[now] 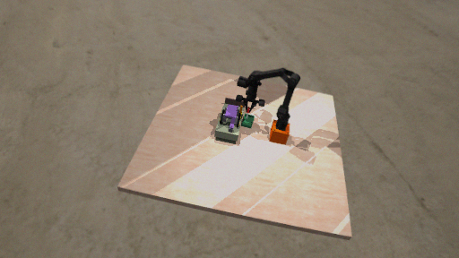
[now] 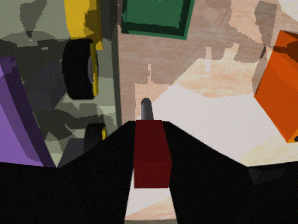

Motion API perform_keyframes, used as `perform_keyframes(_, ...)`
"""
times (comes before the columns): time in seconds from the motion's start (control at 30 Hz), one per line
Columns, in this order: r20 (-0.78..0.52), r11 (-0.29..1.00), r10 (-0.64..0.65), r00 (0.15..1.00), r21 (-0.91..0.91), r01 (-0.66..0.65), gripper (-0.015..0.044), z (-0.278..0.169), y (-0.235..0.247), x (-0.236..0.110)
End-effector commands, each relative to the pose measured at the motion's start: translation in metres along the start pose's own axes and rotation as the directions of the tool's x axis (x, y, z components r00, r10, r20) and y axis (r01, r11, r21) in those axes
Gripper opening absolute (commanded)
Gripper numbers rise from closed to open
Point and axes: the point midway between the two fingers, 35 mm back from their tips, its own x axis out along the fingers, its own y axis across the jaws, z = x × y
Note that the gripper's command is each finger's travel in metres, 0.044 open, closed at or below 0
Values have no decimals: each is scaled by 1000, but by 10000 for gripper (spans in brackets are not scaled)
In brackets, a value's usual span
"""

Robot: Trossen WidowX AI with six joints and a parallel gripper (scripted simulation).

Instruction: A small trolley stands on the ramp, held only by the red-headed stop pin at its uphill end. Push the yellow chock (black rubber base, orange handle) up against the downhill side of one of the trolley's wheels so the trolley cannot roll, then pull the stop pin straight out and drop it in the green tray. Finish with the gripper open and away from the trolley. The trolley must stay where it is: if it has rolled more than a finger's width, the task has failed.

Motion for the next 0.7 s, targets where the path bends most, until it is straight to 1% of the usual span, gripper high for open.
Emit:
perform_keyframes(0.0, 5, 1000, 5, 1000, -7, -5, 0, 15, 1, -4)
perform_keyframes(0.43, 10, 1000, 5, 1000, -7, -5, 0, 69, -1, -13)
perform_keyframes(0.6, 11, 1000, 5, 1000, -1, -5, 0, 73, -1, -14)
perform_keyframes(0.67, 17, 999, 8, 1000, 34, -8, 0, 73, -1, -14)
